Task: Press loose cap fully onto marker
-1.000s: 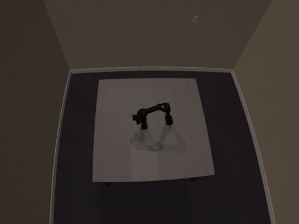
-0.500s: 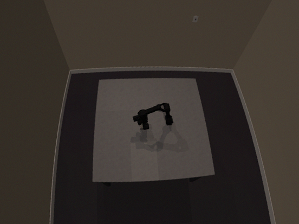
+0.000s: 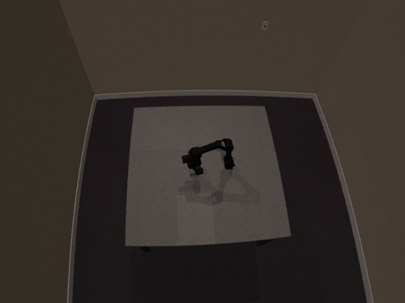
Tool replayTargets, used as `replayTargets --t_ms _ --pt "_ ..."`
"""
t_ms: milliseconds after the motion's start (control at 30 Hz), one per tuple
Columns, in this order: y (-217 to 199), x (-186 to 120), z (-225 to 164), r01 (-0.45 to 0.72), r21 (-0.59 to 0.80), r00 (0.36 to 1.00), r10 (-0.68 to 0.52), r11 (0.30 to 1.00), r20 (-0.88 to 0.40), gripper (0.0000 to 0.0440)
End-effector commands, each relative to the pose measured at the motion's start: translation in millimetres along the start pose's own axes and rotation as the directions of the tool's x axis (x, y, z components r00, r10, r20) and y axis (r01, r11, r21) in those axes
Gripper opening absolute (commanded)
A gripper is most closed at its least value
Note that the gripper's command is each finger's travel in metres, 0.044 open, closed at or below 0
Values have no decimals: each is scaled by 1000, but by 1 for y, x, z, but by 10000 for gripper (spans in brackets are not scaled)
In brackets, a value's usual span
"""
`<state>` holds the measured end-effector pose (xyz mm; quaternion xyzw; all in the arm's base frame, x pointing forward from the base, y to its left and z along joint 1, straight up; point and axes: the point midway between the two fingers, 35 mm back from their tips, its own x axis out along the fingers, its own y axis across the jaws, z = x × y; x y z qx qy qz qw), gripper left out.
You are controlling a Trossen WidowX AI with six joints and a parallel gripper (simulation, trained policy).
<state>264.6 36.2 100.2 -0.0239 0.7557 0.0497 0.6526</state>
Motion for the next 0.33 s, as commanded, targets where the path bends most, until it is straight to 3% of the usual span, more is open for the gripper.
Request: replayTargets --t_ms 0,300 --pt "2 -13 2 -7 -14 998 8 1000 55 440" --pt "3 -41 4 -3 -41 991 9 999 133 440"
